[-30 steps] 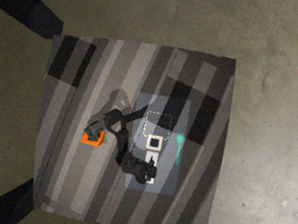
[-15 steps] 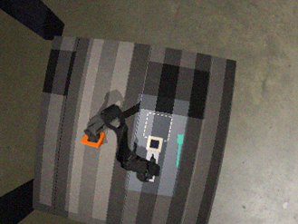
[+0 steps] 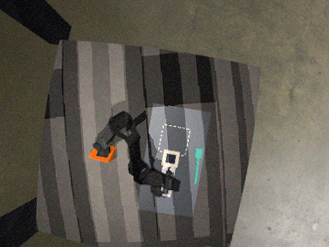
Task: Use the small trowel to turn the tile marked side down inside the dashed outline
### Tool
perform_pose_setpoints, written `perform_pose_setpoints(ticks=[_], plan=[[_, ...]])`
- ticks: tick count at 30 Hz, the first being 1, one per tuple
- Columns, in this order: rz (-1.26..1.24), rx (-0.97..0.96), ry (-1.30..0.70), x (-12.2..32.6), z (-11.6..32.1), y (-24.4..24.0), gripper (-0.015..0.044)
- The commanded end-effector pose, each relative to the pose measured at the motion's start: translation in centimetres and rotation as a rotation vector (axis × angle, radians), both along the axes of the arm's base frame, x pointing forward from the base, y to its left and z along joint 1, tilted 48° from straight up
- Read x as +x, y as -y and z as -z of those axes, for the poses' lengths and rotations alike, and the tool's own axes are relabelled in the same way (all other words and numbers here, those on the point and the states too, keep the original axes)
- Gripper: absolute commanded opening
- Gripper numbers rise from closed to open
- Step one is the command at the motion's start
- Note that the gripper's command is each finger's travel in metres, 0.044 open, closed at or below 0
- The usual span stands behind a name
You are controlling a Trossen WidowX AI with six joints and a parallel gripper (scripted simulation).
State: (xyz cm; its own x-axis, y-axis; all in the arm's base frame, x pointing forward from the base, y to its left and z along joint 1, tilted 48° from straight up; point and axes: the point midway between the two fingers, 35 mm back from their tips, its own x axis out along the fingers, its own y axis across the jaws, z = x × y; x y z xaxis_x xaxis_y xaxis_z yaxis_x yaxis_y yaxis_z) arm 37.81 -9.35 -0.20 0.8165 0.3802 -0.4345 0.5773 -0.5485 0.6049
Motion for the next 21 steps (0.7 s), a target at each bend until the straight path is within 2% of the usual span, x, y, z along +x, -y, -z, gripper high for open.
perform_pose_setpoints(ticks=[1, 21], plan=[[0.004, 0.039, 0.003, -0.1, -0.1, 0.4, 0.0000], [0.001, 0.092, 0.006, -0.3, -2.5, 1.7, 0.0000]])
